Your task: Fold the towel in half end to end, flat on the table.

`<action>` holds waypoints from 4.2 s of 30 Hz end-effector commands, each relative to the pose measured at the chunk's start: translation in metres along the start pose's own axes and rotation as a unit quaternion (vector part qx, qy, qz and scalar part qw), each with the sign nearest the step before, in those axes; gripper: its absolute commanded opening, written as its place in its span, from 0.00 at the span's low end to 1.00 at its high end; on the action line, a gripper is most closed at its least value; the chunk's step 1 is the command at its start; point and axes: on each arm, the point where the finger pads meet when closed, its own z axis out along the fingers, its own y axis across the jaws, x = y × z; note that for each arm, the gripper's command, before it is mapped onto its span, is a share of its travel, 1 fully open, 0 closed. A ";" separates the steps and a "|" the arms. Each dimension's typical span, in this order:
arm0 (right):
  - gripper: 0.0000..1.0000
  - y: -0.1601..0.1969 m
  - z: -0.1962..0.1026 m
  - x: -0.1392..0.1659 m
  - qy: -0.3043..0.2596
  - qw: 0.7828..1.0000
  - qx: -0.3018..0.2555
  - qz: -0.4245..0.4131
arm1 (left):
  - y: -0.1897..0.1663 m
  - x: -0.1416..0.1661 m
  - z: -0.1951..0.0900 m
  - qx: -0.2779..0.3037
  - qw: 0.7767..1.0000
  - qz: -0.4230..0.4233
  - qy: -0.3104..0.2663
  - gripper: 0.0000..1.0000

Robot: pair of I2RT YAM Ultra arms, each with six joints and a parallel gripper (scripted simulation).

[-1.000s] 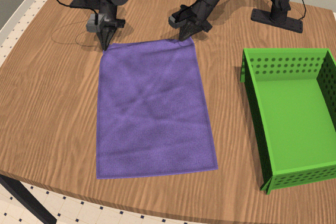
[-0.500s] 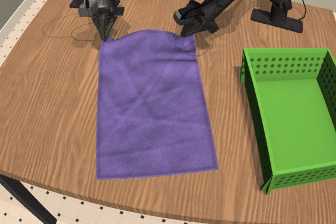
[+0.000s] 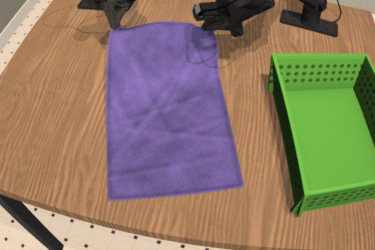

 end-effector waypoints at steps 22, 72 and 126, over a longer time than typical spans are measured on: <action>0.00 0.033 0.015 -0.050 0.008 0.994 -0.088 -0.065 | 0.013 -0.032 -0.004 -0.057 0.984 -0.143 -0.094 0.00; 0.00 0.101 0.195 -0.123 0.052 0.988 -0.111 -0.091 | 0.223 -0.026 -0.050 -0.306 0.894 -0.308 -0.112 0.00; 0.00 0.105 0.293 -0.143 0.055 0.989 -0.107 -0.084 | 0.316 -0.012 -0.028 -0.360 0.865 -0.345 -0.061 0.00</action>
